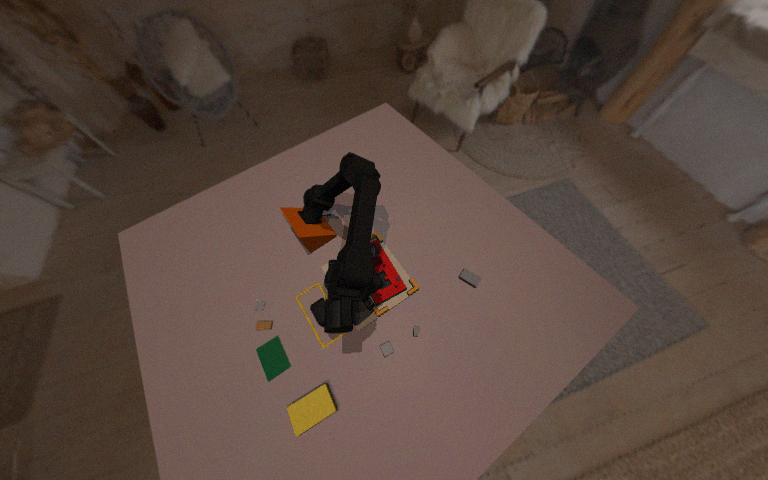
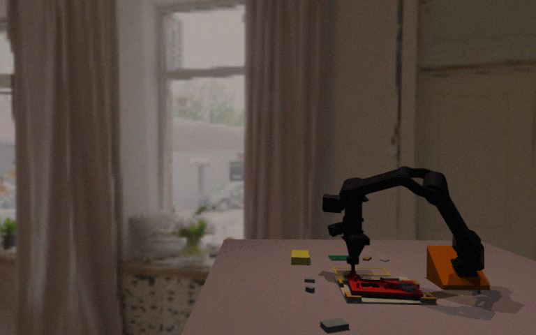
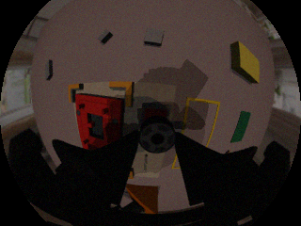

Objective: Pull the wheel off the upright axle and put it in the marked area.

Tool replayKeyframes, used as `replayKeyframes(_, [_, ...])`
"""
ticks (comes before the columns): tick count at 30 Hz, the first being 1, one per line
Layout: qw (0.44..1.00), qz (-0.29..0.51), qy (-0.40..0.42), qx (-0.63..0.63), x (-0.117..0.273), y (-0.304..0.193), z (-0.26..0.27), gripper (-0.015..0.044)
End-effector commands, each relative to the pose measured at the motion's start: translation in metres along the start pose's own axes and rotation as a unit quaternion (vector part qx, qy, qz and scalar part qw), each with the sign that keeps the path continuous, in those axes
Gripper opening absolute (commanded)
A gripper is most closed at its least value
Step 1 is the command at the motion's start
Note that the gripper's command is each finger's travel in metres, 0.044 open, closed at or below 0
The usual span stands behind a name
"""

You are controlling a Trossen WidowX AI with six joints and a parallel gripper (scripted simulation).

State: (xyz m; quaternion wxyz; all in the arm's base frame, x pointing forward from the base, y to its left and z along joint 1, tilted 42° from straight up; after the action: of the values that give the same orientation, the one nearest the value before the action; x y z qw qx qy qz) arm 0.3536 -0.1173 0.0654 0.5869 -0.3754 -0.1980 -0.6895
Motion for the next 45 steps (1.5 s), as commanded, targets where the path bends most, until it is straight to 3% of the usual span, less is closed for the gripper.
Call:
replayKeyframes(1, [1.000, 0.000, -0.002, 0.003, 0.002, 0.000, 0.000, 0.0000])
replayKeyframes(17, [1.000, 0.000, -0.002, 0.003, 0.008, 0.000, 0.000, 0.0000])
replayKeyframes(30, [1.000, -0.001, 0.000, -0.001, 0.037, 0.000, 0.000, 0.0000])
replayKeyframes(45, [1.000, -0.001, -0.006, 0.001, 0.044, -0.022, -0.094, 0.0000])
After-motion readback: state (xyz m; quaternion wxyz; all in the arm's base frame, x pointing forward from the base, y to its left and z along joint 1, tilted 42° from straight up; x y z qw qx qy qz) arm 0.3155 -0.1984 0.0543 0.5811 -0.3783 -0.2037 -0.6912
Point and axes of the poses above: the point midway between the two fingers, 35 mm back from their tips, its own x axis back along the fingers, its own z axis across the jaws, y = z × x, the point moved 7 cm from there along x, back along the fingers, and after that the axes turned 15 degrees about -x, right-handed, at the moved point
